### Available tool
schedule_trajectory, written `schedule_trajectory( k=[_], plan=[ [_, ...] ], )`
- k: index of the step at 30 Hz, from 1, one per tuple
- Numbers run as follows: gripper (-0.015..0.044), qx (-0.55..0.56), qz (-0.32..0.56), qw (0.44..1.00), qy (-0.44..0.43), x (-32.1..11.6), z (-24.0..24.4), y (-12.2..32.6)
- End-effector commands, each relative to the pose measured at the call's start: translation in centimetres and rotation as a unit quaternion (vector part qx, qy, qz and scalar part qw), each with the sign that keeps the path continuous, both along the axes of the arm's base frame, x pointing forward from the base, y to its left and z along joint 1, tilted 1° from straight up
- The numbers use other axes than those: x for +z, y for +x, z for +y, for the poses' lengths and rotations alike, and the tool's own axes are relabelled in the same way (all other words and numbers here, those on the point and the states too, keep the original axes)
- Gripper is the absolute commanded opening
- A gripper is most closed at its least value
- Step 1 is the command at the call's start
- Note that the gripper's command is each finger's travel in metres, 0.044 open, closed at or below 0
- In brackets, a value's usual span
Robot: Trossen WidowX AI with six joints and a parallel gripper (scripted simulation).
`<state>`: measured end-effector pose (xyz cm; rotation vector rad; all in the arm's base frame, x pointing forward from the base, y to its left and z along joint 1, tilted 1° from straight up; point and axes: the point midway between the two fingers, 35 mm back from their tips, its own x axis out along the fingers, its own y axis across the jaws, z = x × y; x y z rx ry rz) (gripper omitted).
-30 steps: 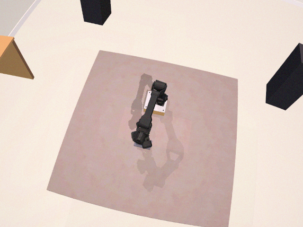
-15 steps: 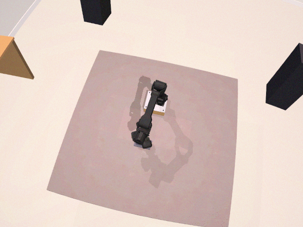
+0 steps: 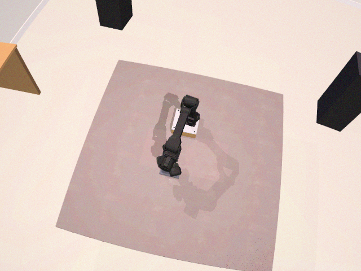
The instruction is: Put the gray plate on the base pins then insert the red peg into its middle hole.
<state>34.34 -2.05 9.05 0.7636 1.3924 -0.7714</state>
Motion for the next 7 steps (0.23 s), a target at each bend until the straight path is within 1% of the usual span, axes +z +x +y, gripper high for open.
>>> schedule_trajectory(
  k=[1,7],
  plan=[
    [0.0150,0.003,-0.002,1.000,0.001,0.34,0.00,0.00],
    [0.0150,0.003,-0.002,1.000,0.001,0.67,0.00,-0.16]
  ],
)
